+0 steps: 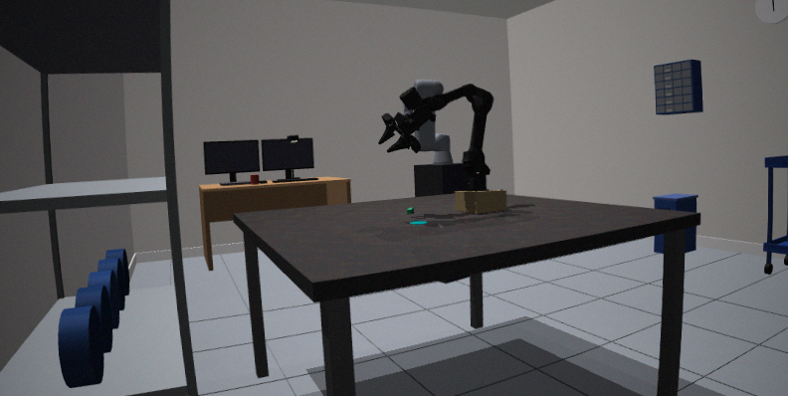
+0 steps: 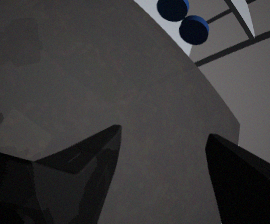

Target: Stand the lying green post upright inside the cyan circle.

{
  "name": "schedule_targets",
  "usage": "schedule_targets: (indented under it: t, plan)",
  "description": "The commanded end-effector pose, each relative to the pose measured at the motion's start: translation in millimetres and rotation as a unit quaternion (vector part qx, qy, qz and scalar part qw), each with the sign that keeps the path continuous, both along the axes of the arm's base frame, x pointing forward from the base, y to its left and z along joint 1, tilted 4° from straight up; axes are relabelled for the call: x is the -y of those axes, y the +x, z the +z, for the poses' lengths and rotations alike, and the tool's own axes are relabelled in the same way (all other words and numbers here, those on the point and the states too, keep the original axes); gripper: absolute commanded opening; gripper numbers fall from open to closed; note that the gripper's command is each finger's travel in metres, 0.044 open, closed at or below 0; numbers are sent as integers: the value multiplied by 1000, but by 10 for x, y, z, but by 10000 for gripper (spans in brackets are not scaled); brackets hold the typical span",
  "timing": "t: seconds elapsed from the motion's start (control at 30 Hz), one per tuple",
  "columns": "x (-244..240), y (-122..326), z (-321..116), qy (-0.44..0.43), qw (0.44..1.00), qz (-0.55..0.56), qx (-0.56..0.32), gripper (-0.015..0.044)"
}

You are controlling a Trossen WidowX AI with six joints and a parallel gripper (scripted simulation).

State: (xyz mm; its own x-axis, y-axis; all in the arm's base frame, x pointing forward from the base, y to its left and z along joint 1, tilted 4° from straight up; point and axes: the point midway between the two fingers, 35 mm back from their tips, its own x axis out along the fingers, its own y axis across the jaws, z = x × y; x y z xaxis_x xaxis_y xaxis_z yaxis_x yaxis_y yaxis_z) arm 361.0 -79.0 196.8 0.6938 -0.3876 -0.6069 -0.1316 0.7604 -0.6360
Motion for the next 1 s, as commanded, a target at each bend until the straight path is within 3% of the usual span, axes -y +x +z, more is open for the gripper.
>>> schedule_targets:
  t: [0.0,0.3,0.67,0.97]
  plan:
    - [420,-372,-552,-2,979,38,-200,233]
    - [698,-1254,-1089,115,886,130,-430,233]
    - [705,-1289,-1125,123,881,135,-436,233]
    - [772,-1333,-2261,123,881,135,-437,233]
